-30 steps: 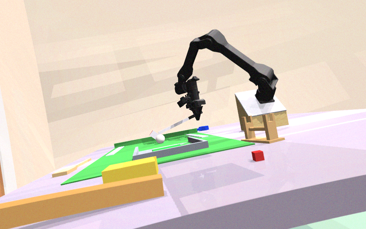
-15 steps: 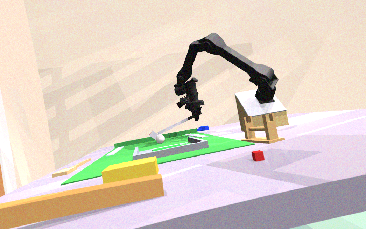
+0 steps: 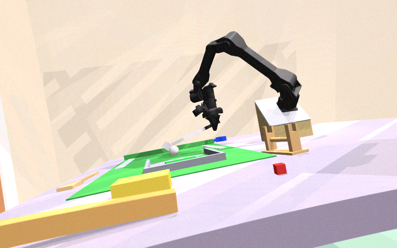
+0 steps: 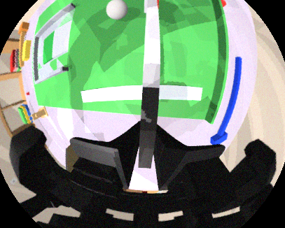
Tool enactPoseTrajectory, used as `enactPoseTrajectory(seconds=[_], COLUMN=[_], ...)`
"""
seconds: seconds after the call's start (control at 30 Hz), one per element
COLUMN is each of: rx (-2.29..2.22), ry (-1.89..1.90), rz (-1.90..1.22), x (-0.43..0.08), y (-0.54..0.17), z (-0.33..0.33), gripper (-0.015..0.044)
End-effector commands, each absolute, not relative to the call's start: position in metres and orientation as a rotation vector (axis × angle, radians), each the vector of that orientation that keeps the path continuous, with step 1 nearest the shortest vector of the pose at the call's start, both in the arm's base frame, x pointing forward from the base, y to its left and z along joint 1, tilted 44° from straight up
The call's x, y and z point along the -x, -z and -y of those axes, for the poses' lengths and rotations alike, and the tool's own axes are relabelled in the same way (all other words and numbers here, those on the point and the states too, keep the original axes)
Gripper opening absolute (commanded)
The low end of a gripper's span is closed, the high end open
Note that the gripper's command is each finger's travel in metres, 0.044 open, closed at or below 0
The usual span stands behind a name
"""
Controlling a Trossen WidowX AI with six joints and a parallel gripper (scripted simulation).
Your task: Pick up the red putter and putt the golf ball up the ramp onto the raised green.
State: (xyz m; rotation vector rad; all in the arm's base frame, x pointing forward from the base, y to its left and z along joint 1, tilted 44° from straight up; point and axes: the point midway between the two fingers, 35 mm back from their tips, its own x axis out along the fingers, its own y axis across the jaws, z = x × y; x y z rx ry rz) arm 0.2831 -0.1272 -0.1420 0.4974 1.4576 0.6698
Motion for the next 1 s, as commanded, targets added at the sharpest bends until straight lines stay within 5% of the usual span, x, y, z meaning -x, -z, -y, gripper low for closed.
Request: enactPoseTrajectory(seconds=[0.0,0.2,0.97], rx=[-0.487,-0.492,-0.495], ry=[-0.679,-0.684,-0.678], rz=[-1.446,-1.445,-1.449], x=[-0.284,-0.269,-0.270], y=[0.108,0.074,0.036], z=[0.093,0.051,0.089], gripper=[0.0000,0.0000,0.0000])
